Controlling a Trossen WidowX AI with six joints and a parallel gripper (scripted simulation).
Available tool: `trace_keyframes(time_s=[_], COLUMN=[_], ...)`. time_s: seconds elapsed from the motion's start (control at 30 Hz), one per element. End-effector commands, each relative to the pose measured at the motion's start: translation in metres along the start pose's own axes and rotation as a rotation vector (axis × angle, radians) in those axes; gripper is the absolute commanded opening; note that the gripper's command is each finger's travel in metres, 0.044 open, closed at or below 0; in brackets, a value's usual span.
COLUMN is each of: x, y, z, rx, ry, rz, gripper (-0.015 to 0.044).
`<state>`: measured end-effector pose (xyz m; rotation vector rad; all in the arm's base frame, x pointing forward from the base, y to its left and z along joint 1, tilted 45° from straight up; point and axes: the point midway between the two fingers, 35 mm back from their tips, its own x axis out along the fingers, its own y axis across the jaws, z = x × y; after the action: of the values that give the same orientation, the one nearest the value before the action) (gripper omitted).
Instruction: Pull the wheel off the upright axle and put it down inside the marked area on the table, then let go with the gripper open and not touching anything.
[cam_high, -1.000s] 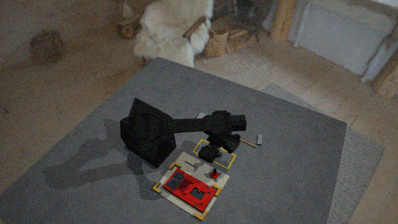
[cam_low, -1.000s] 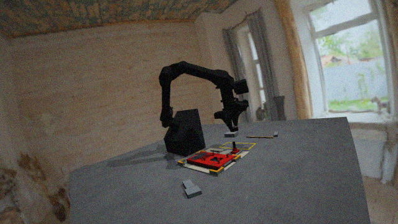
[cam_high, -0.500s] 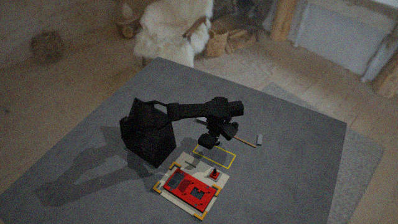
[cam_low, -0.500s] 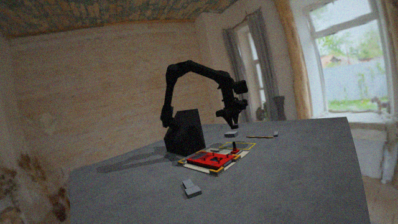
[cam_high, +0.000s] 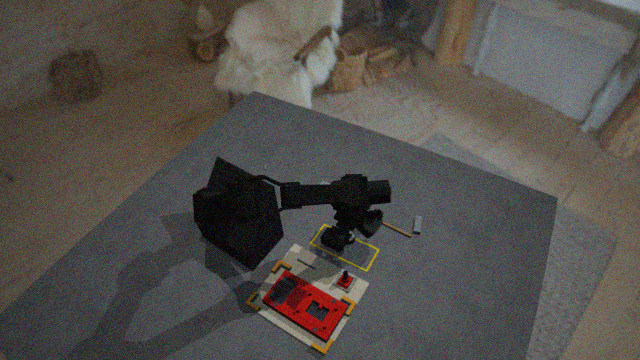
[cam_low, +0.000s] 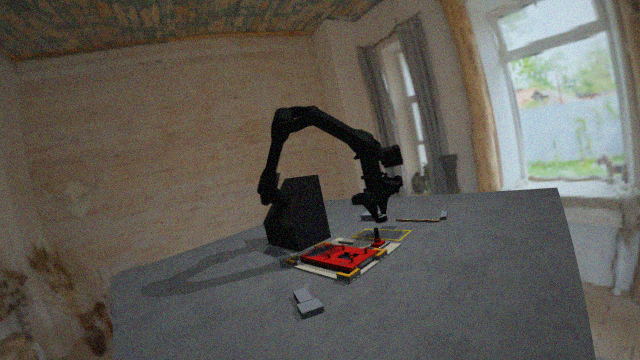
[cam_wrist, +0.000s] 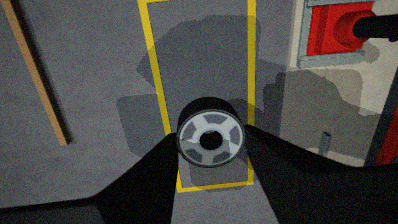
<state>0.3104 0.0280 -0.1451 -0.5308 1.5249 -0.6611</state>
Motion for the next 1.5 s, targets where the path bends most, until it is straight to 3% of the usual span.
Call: trace_keyframes(time_s=[0.0, 0.33, 0.7, 0.93, 1.03, 1.2, 1.33, 1.47], x=[0.032, 0.050, 0.044, -0.012, -0.014, -0.034, -0.058, -0.061], y=[-0.002, -0.004, -0.002, -0.001, -0.001, -0.013, -0.032, -0.035], z=[-0.005, -0.007, -0.006, -0.005, -0.006, -0.039, -0.080, -0.087], rx=[-0.010, -0.009, -0.007, -0.009, -0.009, -0.016, -0.014, -0.013], ry=[0.011, 0.012, 0.011, 0.011, 0.011, 0.007, 0.014, 0.015], rz=[-0.013, -0.016, -0.010, -0.012, -0.012, -0.009, -0.011, -0.012], gripper=[0.0000, 0.0000, 0.0289, 0.0300, 0.0300, 0.0431, 0.0440, 0.0440])
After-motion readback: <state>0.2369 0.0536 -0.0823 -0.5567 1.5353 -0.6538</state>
